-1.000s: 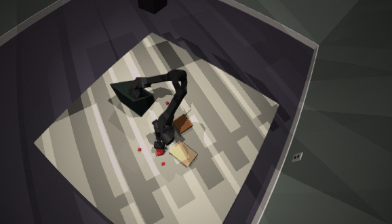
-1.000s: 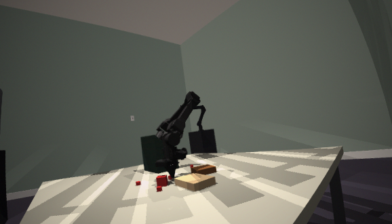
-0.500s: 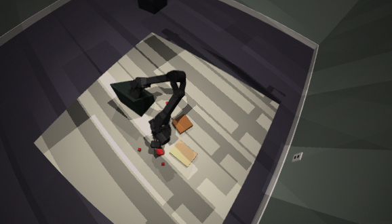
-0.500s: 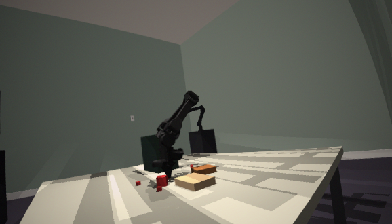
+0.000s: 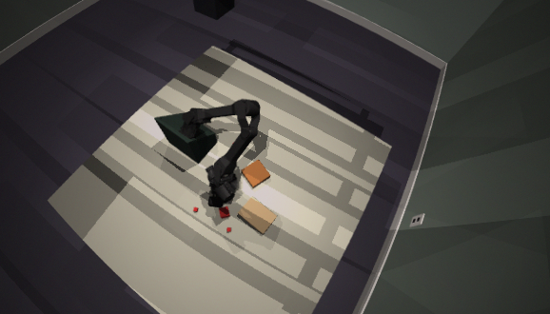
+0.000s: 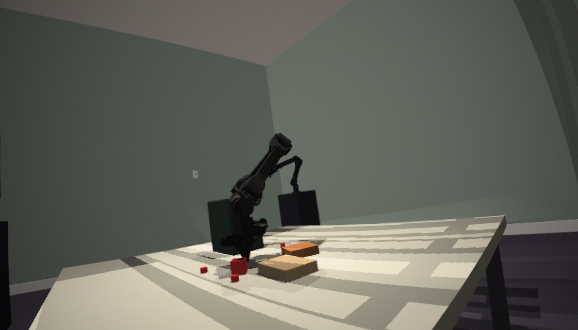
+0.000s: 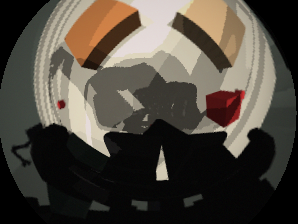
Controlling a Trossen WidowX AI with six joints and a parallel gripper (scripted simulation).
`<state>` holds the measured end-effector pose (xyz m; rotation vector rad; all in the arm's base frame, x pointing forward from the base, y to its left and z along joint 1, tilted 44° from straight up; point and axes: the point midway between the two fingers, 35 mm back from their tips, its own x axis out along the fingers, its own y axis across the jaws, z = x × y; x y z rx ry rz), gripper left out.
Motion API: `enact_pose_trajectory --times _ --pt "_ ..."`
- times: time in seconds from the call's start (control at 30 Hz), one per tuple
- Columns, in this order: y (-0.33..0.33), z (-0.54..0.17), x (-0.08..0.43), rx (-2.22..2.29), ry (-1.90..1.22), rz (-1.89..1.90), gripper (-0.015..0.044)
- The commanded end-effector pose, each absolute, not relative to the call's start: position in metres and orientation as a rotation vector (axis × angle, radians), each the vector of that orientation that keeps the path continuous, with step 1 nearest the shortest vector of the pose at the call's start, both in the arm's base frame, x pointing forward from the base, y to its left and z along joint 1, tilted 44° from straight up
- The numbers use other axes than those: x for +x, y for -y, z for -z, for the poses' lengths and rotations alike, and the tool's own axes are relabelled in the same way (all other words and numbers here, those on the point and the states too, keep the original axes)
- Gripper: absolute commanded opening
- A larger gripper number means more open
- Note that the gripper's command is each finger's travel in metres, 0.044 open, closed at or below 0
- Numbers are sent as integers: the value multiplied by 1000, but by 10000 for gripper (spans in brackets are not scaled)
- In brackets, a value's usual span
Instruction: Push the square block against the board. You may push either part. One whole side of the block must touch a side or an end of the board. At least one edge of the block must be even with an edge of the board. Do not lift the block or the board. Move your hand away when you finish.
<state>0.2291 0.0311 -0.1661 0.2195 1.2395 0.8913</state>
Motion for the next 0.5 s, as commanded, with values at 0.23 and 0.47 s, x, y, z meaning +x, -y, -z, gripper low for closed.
enact_pose_trajectory --times 0.23,0.47 --pt "-31 167 228 212 -1241 -891 0" --pt "-32 165 234 211 -1241 -891 0"
